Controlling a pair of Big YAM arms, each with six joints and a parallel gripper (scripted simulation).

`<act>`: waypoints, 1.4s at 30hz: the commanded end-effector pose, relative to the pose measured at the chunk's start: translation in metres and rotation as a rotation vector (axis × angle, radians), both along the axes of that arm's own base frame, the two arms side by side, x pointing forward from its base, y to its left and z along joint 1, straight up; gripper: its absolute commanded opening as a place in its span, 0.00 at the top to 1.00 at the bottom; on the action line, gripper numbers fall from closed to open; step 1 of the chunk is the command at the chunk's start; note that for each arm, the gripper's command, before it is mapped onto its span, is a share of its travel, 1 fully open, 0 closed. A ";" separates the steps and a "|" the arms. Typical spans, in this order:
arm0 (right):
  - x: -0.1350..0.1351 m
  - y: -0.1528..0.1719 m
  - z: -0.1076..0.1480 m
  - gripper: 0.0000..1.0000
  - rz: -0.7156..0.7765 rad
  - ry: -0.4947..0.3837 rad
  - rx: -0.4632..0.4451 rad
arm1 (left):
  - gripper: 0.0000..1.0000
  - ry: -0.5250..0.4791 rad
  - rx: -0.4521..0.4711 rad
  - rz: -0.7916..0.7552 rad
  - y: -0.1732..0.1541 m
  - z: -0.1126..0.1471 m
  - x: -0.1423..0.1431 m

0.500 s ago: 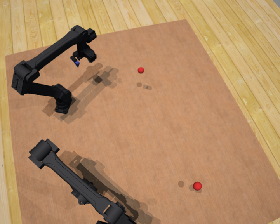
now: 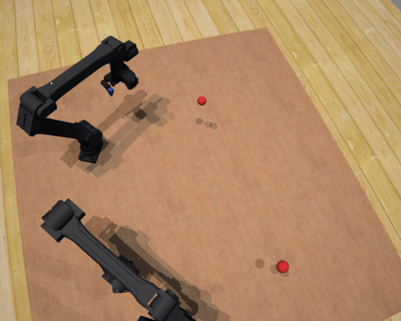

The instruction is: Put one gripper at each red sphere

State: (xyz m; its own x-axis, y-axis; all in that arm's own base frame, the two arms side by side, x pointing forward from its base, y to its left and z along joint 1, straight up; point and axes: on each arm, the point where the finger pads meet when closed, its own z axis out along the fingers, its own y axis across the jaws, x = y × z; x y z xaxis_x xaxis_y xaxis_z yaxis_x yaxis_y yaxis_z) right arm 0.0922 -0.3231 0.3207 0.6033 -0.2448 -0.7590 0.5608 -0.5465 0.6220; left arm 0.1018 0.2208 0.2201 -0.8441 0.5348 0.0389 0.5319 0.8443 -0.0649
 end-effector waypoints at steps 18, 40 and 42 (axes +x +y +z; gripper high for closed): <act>0.042 -0.009 -0.011 0.00 0.158 -0.010 0.074 | 0.00 -0.040 0.083 0.088 0.018 -0.004 0.026; 0.293 0.040 -0.035 0.00 1.181 0.195 0.161 | 0.00 -0.444 0.303 0.572 0.064 -0.014 0.194; 0.321 0.059 -0.033 0.00 1.311 0.244 0.121 | 0.00 -0.510 0.300 0.631 0.062 -0.013 0.217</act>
State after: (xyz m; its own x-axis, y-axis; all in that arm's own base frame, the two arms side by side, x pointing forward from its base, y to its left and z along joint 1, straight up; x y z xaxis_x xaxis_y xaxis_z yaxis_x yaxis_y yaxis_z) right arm 0.3786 -0.2851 0.2735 0.3148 0.5442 -0.7777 0.8250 0.2483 0.5077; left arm 0.2878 0.2847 0.2043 -0.9634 0.1158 -0.2418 0.0261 0.9381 0.3453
